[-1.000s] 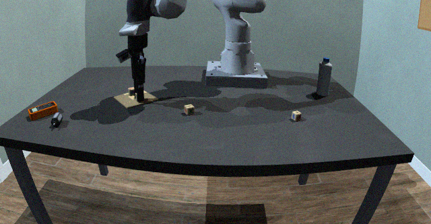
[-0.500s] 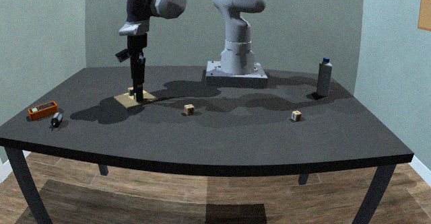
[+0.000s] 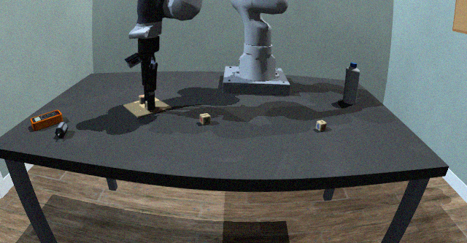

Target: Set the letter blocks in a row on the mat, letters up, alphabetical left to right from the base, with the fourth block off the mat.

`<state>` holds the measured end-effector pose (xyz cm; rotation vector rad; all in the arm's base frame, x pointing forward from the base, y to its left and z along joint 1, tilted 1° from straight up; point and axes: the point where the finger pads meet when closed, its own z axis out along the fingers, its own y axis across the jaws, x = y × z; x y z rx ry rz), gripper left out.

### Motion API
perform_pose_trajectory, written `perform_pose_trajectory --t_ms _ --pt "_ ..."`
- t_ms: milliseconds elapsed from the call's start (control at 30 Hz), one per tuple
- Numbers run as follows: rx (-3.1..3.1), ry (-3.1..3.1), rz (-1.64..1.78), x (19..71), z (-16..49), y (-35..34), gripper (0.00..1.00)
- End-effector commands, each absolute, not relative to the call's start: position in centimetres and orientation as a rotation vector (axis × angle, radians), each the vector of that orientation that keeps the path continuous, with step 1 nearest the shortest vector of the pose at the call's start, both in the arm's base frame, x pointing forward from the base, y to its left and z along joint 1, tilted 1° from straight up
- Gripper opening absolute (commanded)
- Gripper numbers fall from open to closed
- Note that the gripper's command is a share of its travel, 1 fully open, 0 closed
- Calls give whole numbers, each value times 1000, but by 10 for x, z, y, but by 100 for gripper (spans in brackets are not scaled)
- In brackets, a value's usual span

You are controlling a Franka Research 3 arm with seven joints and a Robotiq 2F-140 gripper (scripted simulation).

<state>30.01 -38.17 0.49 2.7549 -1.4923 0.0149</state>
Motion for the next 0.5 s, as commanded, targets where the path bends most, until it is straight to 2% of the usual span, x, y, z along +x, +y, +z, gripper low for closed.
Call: perform_pose_trajectory --t_ms 0,467 --pt "2759 -1483 20 301 5 -383 22" --pt "2762 -1478 20 302 5 -383 22"
